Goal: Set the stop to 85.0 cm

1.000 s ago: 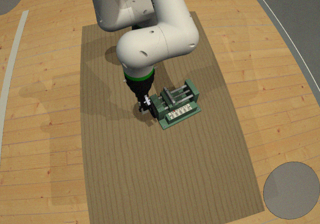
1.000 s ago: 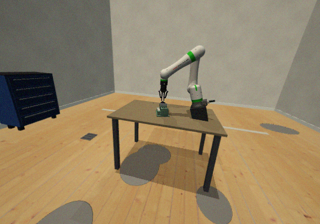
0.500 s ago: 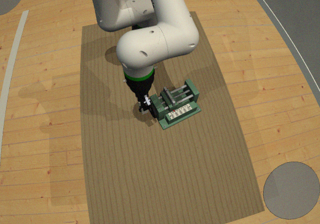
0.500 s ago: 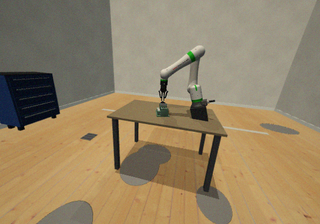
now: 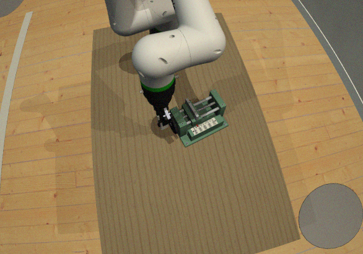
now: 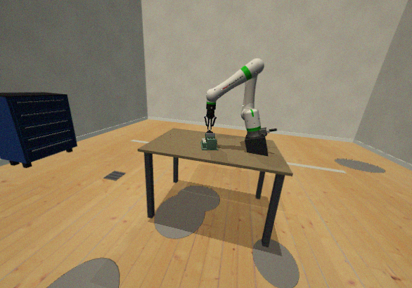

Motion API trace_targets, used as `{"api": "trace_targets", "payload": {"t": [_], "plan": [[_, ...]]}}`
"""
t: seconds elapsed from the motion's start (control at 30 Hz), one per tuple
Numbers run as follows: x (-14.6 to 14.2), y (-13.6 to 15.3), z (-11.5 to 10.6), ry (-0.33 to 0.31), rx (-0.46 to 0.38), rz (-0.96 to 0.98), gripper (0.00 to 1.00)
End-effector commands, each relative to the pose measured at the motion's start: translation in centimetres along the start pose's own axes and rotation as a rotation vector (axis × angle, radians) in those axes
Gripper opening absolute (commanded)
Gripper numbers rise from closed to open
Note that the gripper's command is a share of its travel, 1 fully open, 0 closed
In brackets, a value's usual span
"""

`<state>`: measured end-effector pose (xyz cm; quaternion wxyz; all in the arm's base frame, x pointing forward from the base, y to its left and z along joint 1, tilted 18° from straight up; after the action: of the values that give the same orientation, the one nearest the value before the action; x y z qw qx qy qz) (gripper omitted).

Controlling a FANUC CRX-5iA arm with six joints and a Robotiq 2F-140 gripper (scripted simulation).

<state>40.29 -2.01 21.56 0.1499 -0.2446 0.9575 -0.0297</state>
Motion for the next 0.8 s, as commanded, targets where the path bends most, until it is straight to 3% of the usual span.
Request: {"api": "trace_targets", "payload": {"t": [0.0, 0.77], "plan": [[-0.03, 0.00, 0.00, 0.000, 0.000, 0.000, 0.04], [-0.47, -0.02, 0.04, 0.000, 0.000, 0.000, 0.04]]}}
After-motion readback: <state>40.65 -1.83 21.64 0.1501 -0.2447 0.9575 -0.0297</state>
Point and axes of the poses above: the point where the finger pads meet when closed, its own z axis out along the fingers, its own x axis across the jaws, y = z × x, the point moved 10 cm from there along -z, back along the fingers, and after that the axes turned 2 degrees about -z, right-handed, at the moved point
